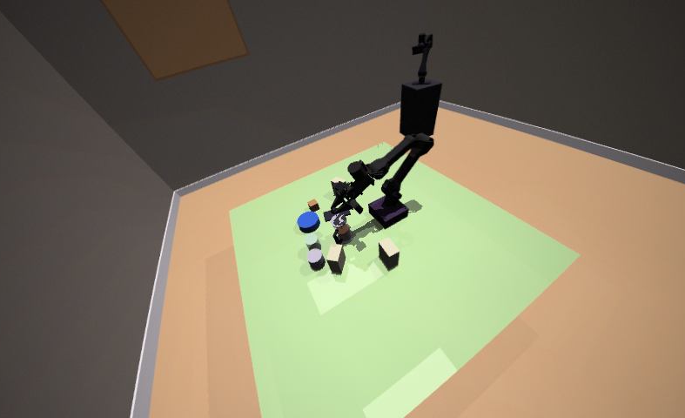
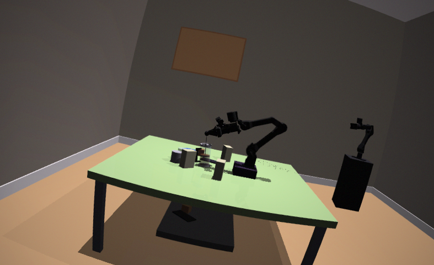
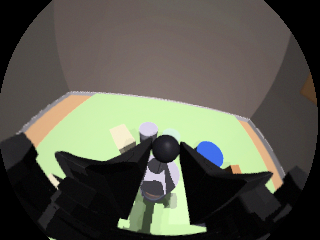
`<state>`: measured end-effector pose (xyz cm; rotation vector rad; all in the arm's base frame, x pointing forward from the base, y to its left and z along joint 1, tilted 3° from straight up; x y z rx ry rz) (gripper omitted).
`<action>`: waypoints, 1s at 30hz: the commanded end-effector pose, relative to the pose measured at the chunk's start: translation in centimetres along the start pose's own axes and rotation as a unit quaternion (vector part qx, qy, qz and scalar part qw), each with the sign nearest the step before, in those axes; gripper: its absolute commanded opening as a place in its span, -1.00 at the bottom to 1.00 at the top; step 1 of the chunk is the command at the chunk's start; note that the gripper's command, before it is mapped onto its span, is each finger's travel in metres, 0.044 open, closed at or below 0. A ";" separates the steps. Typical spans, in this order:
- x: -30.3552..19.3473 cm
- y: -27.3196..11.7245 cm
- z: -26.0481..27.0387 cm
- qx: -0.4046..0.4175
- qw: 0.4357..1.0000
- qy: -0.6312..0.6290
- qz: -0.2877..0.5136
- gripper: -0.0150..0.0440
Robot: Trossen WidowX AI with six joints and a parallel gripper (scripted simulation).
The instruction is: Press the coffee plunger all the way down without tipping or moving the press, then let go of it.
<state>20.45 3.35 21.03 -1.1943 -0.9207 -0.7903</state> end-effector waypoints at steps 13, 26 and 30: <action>-2.4 2.1 -0.1 -0.006 0.999 0.006 0.050 -0.06; -2.2 2.4 -0.1 -0.005 0.999 0.006 0.050 -0.06; -2.1 2.5 -0.1 -0.005 0.999 0.006 0.050 -0.06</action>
Point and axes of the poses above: the point midway between the two fingers, 35 mm back from their tips, its own y axis out along the fingers, its own z axis across the jaws, x = y × z, the point moved 10 cm from there along -y, back along the fingers, and after that the axes turned 5 degrees about y, right-handed, at the moved point
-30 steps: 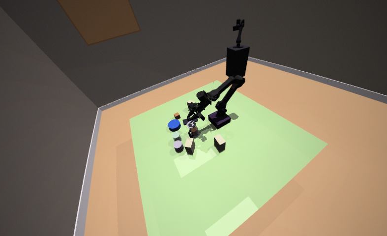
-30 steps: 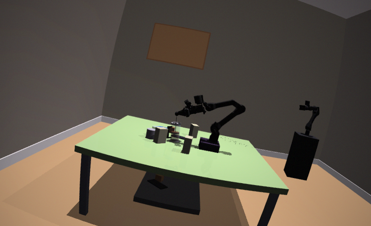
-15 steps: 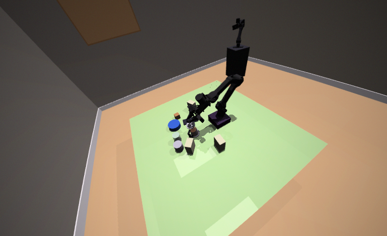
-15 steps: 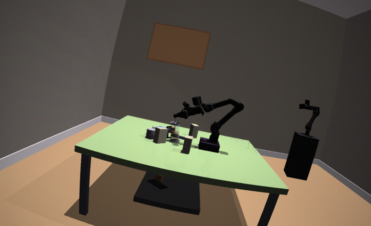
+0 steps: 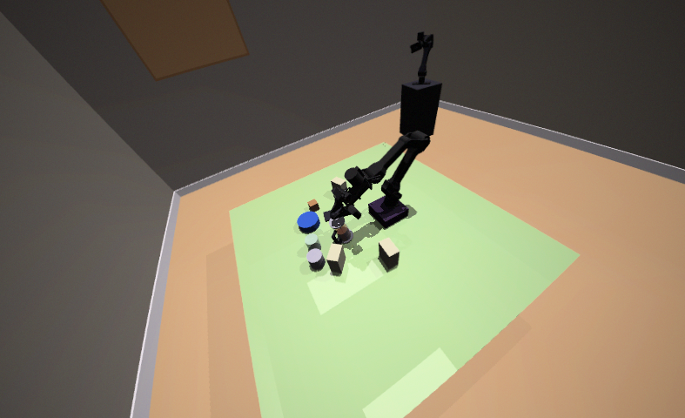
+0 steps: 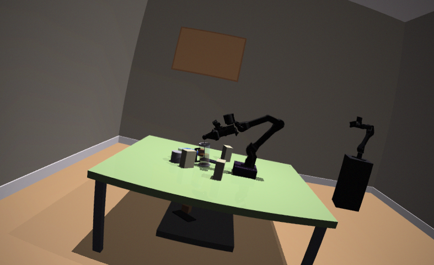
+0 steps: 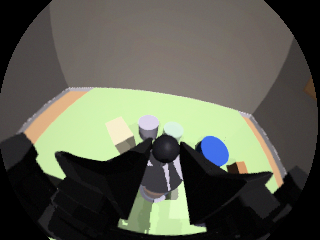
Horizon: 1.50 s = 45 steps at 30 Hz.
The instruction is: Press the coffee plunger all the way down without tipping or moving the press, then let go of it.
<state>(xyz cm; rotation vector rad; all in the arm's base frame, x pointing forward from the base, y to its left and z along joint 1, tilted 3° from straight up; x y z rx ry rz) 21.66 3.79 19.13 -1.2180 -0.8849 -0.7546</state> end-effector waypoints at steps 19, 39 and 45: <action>-0.7 0.7 -0.1 -0.002 1.000 0.005 0.025 -0.06; -0.4 0.9 0.0 -0.002 1.000 0.005 0.025 -0.06; -0.4 1.0 0.0 -0.002 1.000 0.005 0.024 -0.06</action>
Point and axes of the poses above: the point midway between the two fingers, 35 mm back from their tips, its own y axis out along the fingers, its own z axis across the jaws, x = y × z, the point moved 10 cm from there along -y, back along the fingers, and after that the axes turned 5 degrees about y, right-handed, at the moved point
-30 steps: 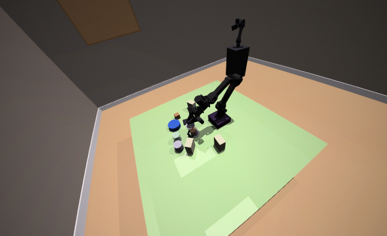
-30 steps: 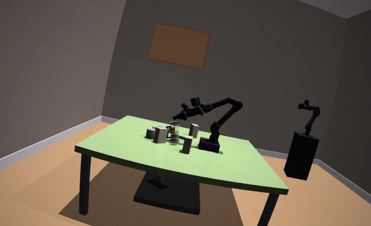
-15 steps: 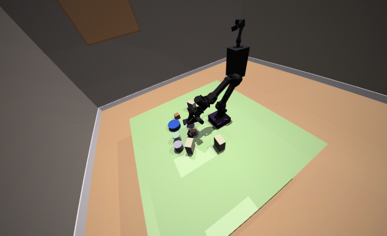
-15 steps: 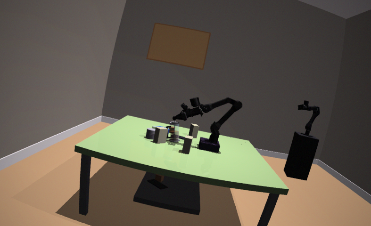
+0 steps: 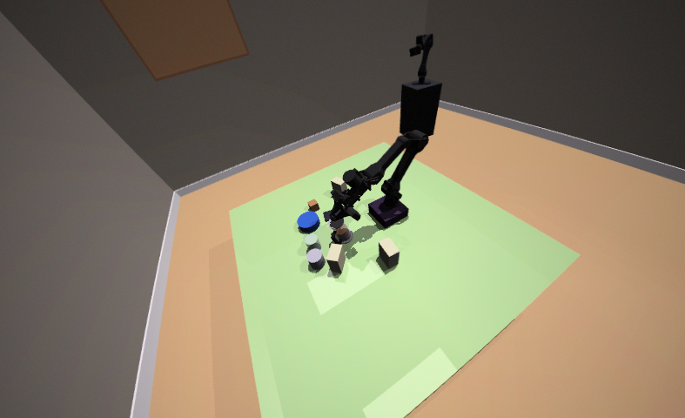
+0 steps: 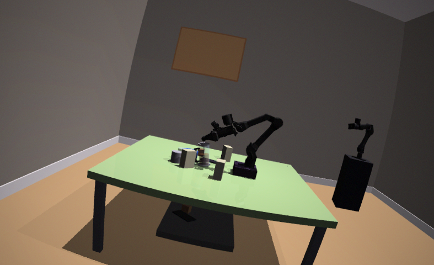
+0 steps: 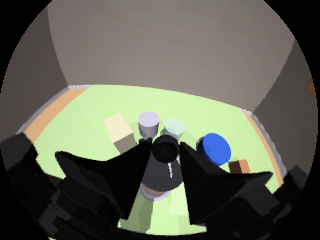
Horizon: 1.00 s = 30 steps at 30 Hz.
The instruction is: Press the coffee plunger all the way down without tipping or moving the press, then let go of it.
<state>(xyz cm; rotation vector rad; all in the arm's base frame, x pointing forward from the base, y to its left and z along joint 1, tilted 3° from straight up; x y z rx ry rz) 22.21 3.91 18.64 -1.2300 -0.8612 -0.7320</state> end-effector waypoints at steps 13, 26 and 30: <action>0.0 0.0 0.0 0.000 1.000 0.000 0.000 0.30; 0.5 -0.4 0.0 0.000 1.000 0.000 0.001 1.00; 3.1 -3.6 0.0 -0.001 1.000 0.002 0.005 1.00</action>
Point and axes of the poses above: the point midway between the two fingers, 35 mm back from their tips, its own y axis out along the fingers, its own z axis across the jaws, x = y × z, the point moved 10 cm from there along -y, back along the fingers, and after that the axes turned 5 degrees about y, right-handed, at the moved point
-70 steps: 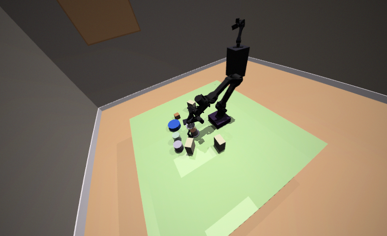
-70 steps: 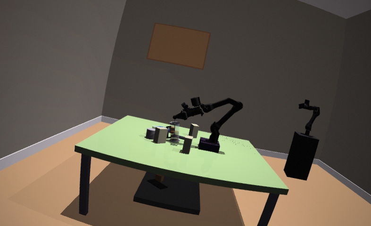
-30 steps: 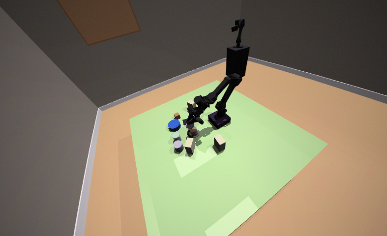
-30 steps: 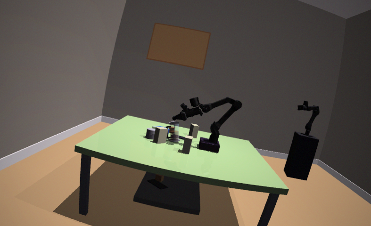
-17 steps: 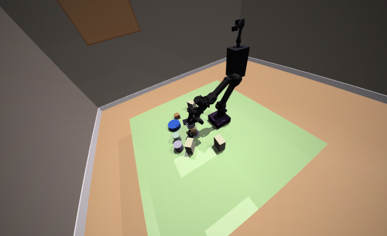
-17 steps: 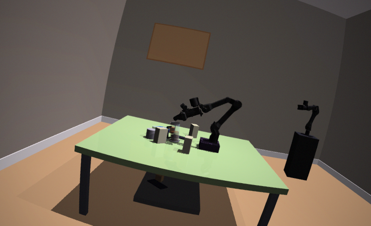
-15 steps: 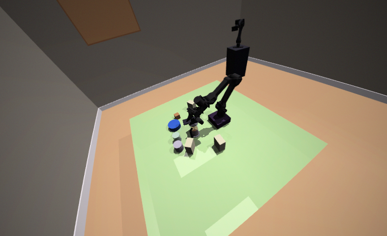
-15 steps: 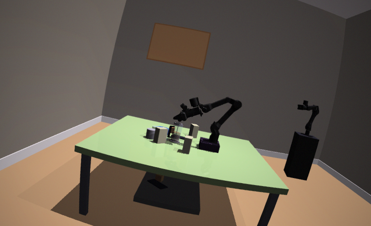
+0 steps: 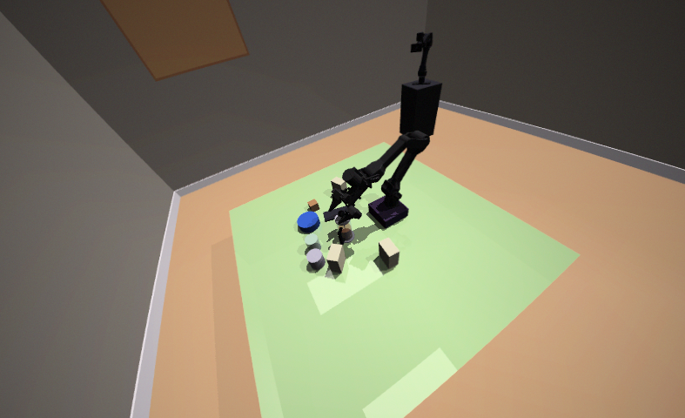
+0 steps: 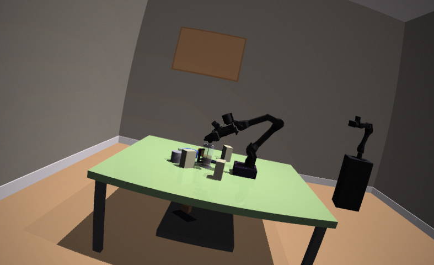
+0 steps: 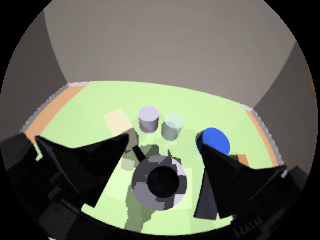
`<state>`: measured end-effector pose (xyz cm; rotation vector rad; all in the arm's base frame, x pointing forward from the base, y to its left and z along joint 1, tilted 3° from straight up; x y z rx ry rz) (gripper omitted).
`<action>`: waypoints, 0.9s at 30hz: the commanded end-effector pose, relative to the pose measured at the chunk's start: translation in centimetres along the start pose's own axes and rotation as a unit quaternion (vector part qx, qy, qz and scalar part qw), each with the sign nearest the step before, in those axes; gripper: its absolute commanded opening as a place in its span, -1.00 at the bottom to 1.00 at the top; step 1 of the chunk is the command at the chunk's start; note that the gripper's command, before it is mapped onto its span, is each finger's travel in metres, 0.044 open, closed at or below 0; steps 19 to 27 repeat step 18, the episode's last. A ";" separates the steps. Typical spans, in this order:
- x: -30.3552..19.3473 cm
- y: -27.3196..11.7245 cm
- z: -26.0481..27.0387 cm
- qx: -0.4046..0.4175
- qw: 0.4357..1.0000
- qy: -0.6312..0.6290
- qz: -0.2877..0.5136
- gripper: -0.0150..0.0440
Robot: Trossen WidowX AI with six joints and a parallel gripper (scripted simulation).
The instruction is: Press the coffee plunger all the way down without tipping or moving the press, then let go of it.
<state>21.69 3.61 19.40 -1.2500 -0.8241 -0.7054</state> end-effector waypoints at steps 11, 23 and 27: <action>4.2 -6.6 0.2 0.002 1.000 0.001 -0.011 1.00; 4.3 -6.7 0.2 0.002 1.000 0.001 -0.011 1.00; 4.3 -6.7 0.2 0.002 1.000 0.001 -0.011 1.00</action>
Point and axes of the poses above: the point midway between the two fingers, 35 mm back from their tips, its own y axis out along the fingers, its own z axis across the jaws, x = y × z, the point moved 10 cm from there along -y, back along the fingers, and after that the axes turned 5 degrees about y, right-handed, at the moved point
